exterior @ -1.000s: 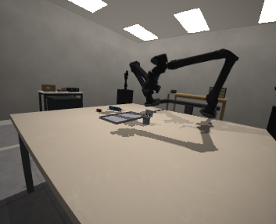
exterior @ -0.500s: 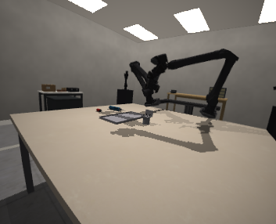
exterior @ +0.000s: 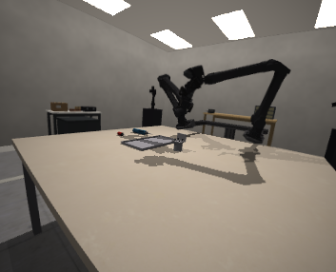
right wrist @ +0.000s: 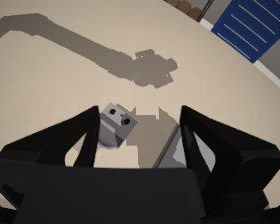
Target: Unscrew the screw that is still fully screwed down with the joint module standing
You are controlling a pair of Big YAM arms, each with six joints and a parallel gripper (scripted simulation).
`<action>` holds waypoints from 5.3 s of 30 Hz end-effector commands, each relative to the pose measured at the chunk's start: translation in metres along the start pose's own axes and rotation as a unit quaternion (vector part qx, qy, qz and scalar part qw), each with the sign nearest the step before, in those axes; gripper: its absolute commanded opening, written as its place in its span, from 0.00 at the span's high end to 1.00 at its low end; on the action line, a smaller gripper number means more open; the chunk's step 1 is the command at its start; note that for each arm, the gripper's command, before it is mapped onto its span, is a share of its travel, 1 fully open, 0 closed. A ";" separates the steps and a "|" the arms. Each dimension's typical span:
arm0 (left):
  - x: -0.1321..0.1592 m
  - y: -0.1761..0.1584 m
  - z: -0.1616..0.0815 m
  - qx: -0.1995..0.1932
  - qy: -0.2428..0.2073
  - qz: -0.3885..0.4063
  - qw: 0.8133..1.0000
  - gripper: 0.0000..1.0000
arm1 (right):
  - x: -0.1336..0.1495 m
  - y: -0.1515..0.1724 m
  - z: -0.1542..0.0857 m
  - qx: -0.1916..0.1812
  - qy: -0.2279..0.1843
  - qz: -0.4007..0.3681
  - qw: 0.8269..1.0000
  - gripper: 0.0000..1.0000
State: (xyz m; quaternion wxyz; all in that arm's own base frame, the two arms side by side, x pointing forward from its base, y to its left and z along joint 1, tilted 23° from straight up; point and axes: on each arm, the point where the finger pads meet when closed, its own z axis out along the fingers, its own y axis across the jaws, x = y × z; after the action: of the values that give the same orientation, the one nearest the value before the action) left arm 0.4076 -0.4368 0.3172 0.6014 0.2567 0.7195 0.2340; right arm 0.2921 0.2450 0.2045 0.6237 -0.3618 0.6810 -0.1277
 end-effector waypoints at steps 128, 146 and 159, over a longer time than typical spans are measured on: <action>-0.018 0.008 -0.002 -0.003 -0.010 -0.018 1.000 0.00 | 0.373 -0.328 -0.091 0.337 0.402 0.668 0.528 0.35; -0.018 0.008 -0.002 -0.003 -0.010 -0.018 1.000 0.00 | 0.405 -0.326 -0.156 0.379 0.393 0.751 0.372 0.35; -0.018 0.008 -0.002 -0.003 -0.010 -0.018 1.000 0.00 | 0.409 -0.315 -0.157 0.378 0.398 0.753 0.362 0.35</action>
State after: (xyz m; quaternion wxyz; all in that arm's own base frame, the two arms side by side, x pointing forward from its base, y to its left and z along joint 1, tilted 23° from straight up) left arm 0.4076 -0.4368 0.3172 0.6014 0.2567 0.7195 0.2340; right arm 0.2649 -0.2921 0.1322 0.2041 0.6618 0.7212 0.0161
